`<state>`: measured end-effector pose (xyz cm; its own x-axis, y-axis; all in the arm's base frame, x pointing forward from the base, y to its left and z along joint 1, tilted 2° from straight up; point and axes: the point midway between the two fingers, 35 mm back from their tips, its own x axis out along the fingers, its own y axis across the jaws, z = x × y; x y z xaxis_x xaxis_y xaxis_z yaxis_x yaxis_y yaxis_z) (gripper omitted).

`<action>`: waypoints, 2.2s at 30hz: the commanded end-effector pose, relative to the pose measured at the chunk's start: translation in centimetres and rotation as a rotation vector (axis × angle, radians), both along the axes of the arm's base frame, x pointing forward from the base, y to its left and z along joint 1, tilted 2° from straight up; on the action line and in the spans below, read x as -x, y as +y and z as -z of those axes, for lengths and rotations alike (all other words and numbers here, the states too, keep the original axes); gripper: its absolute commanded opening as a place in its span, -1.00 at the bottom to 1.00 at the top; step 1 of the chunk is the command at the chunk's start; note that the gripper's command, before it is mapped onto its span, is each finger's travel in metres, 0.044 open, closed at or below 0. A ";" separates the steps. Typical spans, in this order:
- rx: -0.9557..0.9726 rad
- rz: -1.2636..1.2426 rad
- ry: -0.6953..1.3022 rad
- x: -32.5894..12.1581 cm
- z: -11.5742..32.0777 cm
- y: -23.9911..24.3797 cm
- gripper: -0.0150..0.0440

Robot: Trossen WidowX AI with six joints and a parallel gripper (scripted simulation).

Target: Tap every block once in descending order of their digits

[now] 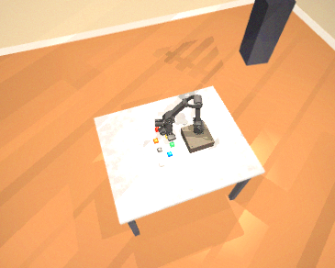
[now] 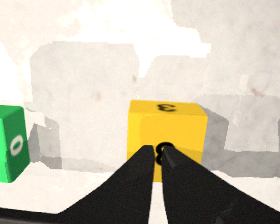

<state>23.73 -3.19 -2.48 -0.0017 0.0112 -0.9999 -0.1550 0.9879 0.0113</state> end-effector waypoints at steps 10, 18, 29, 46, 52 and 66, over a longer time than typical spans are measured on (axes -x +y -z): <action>0.003 -0.002 0.008 0.1 -2.6 -0.1 -0.42; 0.003 -0.002 0.007 -0.2 -9.7 -0.1 -0.42; 0.005 -0.002 0.006 -2.6 -11.1 -2.5 -0.42; 0.010 -0.002 0.003 -7.2 -3.0 -9.3 -0.42; 0.010 -0.002 0.003 -7.2 -2.6 -9.3 -0.42; 0.010 -0.002 0.003 -7.2 -0.5 -9.3 -0.42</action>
